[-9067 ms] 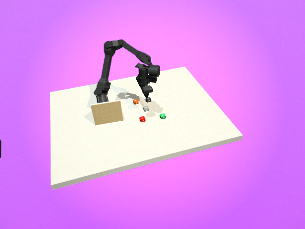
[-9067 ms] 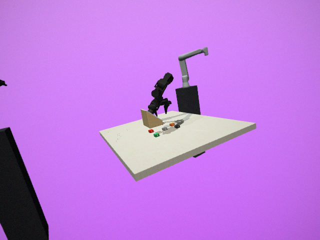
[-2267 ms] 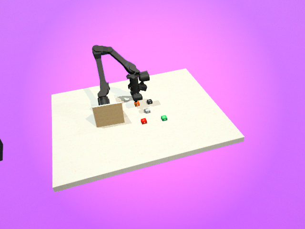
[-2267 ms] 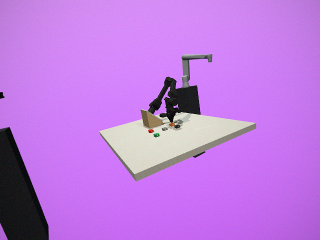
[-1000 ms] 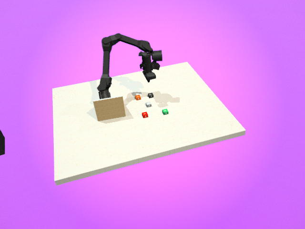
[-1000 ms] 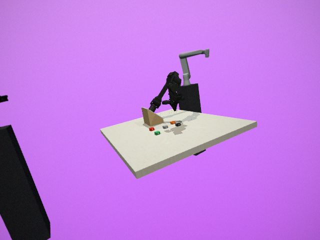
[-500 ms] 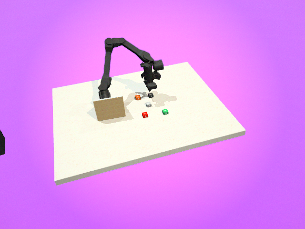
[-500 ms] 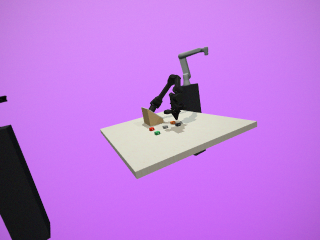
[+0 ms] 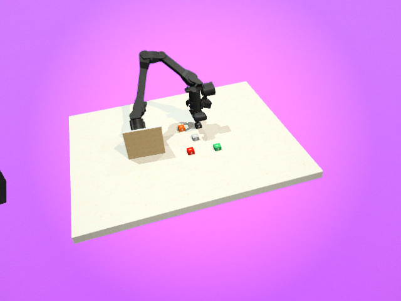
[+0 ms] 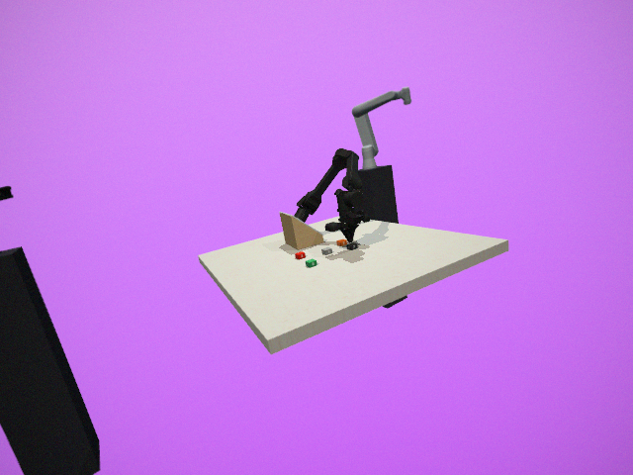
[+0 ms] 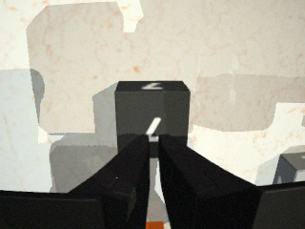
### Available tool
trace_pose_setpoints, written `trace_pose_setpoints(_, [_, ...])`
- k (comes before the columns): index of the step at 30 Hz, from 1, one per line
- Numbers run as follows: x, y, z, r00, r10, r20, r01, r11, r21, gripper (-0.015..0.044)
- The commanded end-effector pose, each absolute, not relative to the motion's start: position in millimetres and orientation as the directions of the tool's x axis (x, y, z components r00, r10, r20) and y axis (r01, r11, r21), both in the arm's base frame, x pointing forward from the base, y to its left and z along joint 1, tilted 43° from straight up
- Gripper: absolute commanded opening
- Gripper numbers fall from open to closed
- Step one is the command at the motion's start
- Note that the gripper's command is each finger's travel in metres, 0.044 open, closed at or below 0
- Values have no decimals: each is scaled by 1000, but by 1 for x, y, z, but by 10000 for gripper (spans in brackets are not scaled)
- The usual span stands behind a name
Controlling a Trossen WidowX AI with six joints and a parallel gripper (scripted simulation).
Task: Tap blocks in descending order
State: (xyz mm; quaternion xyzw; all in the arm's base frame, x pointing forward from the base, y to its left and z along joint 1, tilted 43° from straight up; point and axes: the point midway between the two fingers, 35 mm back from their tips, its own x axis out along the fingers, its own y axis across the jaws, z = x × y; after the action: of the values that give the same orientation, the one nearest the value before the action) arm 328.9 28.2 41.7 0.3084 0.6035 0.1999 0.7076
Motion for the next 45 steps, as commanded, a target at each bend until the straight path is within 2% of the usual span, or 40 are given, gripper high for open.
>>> trace_pose_setpoints(1, [328,35,34,183,661,-728,96,725,682,20])
trace_pose_setpoints(18, [323,14,57,183,660,-729,97,726,681,20])
trace_pose_setpoints(24, [309,-37,112,182,658,-731,98,727,679,20])
trace_pose_setpoints(31, [308,-38,114,182,658,-731,98,727,679,20])
trace_pose_setpoints(35, [294,-75,81,183,641,-746,106,741,663,20])
trace_pose_setpoints(45, [203,-156,-16,178,650,-739,103,735,671,20])
